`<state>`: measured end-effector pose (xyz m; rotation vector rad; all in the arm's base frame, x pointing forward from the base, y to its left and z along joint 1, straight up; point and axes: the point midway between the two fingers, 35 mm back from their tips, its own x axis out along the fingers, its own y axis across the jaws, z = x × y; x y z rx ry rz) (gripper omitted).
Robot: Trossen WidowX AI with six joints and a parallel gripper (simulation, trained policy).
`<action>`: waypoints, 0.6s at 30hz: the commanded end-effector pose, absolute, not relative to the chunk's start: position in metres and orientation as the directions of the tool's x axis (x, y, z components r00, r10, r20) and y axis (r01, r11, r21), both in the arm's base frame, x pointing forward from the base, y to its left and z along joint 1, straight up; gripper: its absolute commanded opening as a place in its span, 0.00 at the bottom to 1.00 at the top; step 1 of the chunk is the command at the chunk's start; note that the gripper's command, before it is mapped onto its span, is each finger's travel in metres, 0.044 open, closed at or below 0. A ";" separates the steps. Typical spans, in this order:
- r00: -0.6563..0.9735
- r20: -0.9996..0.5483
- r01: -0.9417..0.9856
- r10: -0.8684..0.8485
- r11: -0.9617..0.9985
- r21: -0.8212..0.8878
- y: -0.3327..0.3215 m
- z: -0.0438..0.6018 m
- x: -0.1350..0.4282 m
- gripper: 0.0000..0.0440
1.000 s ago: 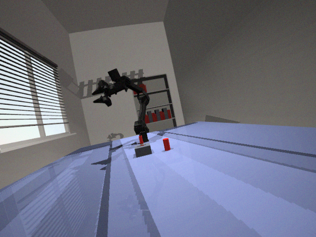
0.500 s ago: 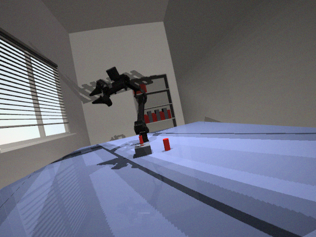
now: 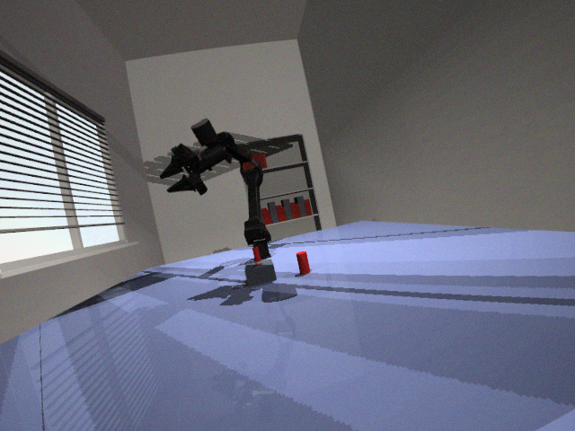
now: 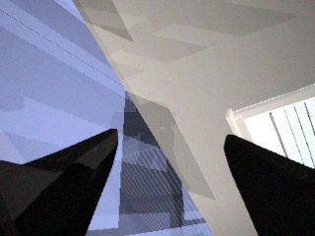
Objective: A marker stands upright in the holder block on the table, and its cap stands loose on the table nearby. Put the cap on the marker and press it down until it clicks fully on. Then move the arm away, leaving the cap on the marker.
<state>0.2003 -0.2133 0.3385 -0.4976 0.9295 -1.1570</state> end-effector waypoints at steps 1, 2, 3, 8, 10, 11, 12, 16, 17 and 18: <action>0.134 -0.392 0.542 -0.910 0.398 -0.740 -0.210 0.331 0.216 0.72; 0.139 -0.397 0.541 -0.907 0.406 -0.737 -0.209 0.330 0.219 0.72; 0.145 -0.403 0.539 -0.904 0.414 -0.733 -0.208 0.328 0.222 0.72; 0.170 -0.433 0.532 -0.885 0.453 -0.716 -0.203 0.321 0.237 0.72; 0.180 -0.445 0.528 -0.877 0.468 -0.709 -0.201 0.318 0.242 0.72; 0.184 -0.451 0.526 -0.873 0.475 -0.705 -0.200 0.316 0.245 0.72; 0.189 -0.457 0.524 -0.869 0.483 -0.701 -0.199 0.315 0.248 0.72; 0.206 -0.482 0.517 -0.852 0.513 -0.686 -0.194 0.308 0.260 0.72; 0.210 -0.488 0.515 -0.847 0.520 -0.681 -0.192 0.307 0.262 0.72; 0.214 -0.494 0.513 -0.843 0.527 -0.677 -0.191 0.305 0.265 0.72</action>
